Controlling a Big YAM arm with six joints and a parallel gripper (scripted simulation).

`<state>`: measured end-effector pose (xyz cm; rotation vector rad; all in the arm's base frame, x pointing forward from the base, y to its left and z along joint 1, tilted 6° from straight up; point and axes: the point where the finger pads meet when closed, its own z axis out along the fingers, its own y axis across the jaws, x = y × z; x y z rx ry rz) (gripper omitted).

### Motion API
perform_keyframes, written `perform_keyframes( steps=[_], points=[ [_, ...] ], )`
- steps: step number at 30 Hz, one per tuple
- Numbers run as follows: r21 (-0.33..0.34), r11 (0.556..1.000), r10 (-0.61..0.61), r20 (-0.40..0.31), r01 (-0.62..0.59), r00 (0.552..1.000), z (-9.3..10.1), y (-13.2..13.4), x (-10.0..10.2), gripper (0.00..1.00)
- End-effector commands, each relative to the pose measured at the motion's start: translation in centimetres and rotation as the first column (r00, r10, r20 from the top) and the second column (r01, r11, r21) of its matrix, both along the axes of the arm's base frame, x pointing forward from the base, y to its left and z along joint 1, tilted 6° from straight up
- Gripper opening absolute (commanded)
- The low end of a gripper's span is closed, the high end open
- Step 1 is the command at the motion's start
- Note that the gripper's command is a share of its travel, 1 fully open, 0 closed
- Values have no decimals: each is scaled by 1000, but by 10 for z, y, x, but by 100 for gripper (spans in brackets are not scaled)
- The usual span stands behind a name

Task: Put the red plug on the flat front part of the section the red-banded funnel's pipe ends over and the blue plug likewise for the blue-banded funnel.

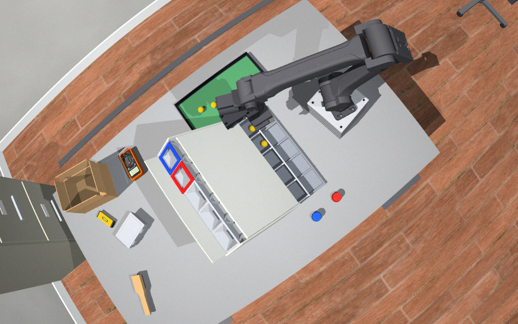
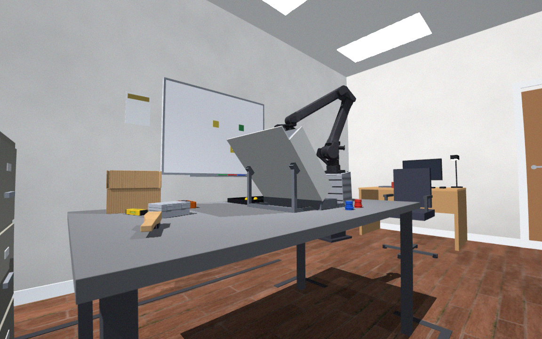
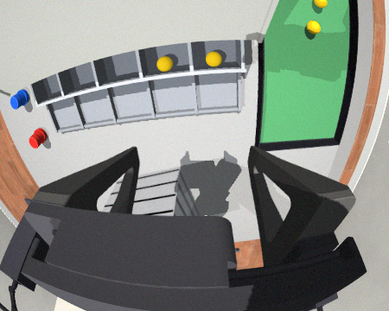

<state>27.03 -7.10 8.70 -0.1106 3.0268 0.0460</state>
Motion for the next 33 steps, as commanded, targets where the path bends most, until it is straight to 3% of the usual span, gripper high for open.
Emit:
perform_keyframes(
  steps=[1, 18, 33],
  points=[
    [-2, 996, 91, 14, -91, 996, -9, -11, 9, 80],
    [-9, 996, 91, 13, -91, 996, -31, -48, 14, 80],
    [-10, 998, 69, 16, -68, 998, -52, -153, 105, 80]
  ],
)
